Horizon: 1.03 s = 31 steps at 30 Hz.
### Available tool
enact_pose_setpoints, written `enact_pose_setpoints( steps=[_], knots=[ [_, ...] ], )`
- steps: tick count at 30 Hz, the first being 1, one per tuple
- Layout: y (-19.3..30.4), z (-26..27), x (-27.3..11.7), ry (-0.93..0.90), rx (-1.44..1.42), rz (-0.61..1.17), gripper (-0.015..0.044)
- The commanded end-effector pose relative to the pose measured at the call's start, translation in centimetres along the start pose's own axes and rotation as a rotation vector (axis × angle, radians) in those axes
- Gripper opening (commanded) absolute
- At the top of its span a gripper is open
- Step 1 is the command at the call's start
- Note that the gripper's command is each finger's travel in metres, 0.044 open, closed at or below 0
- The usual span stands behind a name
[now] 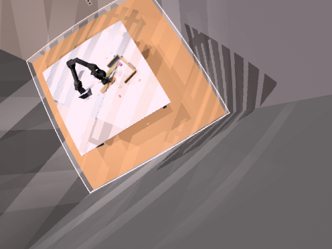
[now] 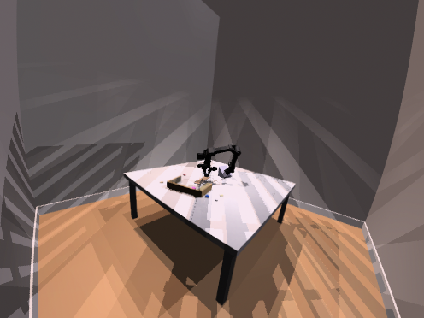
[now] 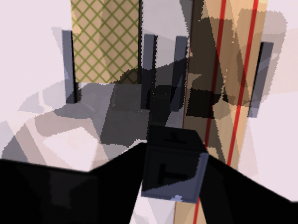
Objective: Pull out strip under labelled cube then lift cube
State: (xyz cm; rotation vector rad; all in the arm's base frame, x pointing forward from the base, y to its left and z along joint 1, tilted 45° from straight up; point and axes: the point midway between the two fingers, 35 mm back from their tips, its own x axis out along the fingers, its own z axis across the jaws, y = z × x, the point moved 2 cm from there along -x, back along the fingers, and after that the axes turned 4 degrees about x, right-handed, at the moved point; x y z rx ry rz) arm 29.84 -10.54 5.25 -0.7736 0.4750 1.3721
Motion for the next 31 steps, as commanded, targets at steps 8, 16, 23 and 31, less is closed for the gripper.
enact_pose_setpoints(
  steps=[8, 16, 23, 31],
  knots=[
    [1.1, 0.3, -2.3, 0.006, -0.007, 0.004, 0.0000],
    [1.1, 0.3, -3.5, 0.006, -0.007, 0.004, 0.0000],
    [1.1, 0.3, -3.5, 0.006, -0.007, 0.004, 0.0000],
    [1.1, 0.3, -3.5, 0.006, -0.007, 0.004, 0.0000]
  ],
)
